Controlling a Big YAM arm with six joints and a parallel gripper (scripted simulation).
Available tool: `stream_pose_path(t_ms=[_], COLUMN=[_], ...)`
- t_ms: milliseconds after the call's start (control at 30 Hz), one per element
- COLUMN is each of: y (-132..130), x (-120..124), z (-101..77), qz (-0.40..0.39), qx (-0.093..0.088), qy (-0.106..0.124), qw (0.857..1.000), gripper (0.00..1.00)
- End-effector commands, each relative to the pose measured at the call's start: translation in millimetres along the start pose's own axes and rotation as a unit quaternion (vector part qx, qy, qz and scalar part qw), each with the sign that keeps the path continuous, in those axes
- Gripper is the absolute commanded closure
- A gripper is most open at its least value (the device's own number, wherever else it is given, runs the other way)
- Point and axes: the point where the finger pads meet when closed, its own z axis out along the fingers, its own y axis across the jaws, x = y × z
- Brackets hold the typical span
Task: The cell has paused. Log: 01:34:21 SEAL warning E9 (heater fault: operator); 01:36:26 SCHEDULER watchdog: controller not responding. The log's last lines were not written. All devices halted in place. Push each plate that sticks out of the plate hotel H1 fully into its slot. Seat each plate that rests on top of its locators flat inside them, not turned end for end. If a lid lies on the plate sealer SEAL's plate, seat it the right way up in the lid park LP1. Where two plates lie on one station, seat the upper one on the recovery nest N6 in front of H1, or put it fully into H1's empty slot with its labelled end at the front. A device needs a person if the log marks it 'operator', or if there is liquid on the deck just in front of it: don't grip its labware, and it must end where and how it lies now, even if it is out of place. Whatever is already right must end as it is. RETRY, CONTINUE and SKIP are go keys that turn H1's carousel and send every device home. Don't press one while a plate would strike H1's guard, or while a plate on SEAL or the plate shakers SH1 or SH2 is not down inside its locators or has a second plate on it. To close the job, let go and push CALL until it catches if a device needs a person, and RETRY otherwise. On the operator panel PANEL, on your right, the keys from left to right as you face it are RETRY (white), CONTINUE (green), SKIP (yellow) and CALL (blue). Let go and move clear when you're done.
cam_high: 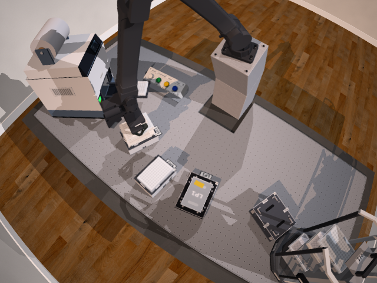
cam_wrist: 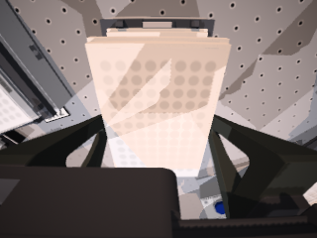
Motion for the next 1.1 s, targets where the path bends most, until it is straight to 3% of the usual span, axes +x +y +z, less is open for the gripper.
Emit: stream_pose_path(t_ms=[0,167,267,1067], y=[-1,0,-5,-5], x=[-6,-6,-4,-3], z=[-3.7,-3.7,-19.3,-77.5], qz=[-0.001,-0.001,0.000,-0.001], qx=[0.000,0.000,0.001,0.001], qy=[-0.006,-0.006,-0.006,-0.006], qw=[1.000,1.000,1.000,1.000], gripper=[0.16,0.16,0.16,0.16])
